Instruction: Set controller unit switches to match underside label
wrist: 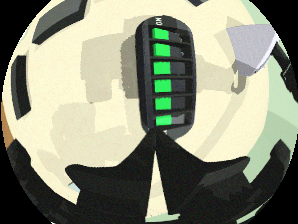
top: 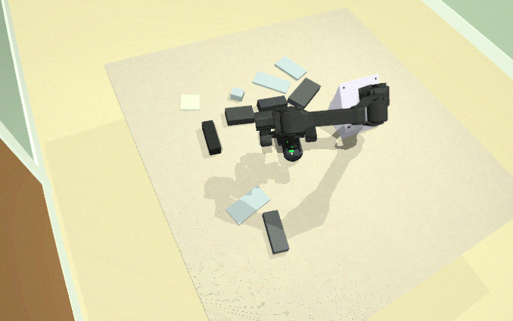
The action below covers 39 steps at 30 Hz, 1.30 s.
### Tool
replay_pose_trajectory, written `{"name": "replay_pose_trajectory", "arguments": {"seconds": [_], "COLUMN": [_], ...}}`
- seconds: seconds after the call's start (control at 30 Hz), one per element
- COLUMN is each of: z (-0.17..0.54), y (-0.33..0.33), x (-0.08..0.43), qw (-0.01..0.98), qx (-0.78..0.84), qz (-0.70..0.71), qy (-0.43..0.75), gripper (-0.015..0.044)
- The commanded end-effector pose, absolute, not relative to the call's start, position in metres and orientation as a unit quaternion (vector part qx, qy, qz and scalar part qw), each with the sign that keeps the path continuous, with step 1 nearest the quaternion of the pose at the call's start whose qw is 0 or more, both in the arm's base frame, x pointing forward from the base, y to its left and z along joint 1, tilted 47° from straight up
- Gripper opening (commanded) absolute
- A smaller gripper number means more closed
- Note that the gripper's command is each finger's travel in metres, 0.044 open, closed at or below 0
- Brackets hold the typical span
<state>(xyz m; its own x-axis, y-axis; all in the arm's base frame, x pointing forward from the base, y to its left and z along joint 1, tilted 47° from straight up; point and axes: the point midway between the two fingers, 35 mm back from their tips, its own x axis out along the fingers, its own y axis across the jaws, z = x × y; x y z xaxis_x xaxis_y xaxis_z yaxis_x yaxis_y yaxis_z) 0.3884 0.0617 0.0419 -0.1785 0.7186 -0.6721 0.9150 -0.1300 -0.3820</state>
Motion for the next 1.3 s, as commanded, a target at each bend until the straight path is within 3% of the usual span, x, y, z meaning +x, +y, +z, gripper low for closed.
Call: {"name": "replay_pose_trajectory", "arguments": {"seconds": [0.0,1.27], "z": [0.036,0.001], "y": [0.062,0.095], "x": [0.404,0.415], "qw": [0.12,0.115], "qx": [0.613,0.605], "qz": [-0.383,-0.368], "qy": [0.68,0.697], "gripper": [0.0,0.0]}}
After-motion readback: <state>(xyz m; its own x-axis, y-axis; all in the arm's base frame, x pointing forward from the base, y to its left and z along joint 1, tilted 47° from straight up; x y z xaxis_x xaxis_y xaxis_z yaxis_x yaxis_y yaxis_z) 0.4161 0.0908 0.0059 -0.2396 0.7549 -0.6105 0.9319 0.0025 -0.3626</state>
